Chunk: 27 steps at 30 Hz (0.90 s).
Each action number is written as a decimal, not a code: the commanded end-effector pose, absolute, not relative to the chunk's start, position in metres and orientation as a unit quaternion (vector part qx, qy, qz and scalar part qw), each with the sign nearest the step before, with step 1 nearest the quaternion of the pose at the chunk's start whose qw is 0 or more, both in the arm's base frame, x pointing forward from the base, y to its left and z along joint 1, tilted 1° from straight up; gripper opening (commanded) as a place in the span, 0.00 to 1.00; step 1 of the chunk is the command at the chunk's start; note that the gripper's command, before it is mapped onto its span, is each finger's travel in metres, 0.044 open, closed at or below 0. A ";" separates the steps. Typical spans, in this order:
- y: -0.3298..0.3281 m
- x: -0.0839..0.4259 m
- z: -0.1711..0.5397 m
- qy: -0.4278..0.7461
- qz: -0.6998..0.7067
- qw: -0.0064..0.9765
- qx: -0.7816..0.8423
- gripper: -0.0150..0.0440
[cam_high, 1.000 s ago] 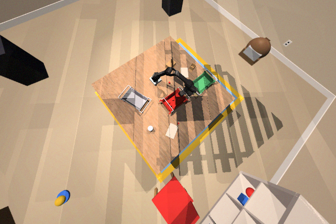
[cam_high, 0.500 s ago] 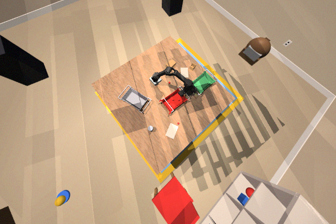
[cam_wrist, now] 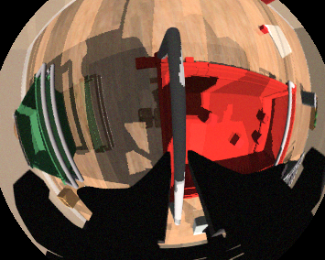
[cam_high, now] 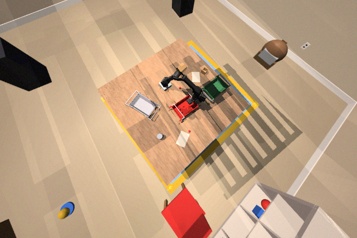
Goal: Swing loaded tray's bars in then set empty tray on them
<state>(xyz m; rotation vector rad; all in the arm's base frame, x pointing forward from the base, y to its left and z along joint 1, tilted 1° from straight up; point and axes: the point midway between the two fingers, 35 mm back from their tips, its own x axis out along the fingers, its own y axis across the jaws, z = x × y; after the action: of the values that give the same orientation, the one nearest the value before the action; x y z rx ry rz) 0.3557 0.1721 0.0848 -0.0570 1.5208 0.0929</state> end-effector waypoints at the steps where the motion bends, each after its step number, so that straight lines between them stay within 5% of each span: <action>1: 0.157 0.357 0.077 0.689 0.041 0.723 -0.028 0.39; 27: 0.153 0.357 0.104 0.688 0.040 0.724 -0.030 0.39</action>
<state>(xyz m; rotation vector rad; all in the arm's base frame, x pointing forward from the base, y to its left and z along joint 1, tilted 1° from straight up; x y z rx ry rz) 0.3565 0.1527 0.1045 -0.0682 1.5211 0.0893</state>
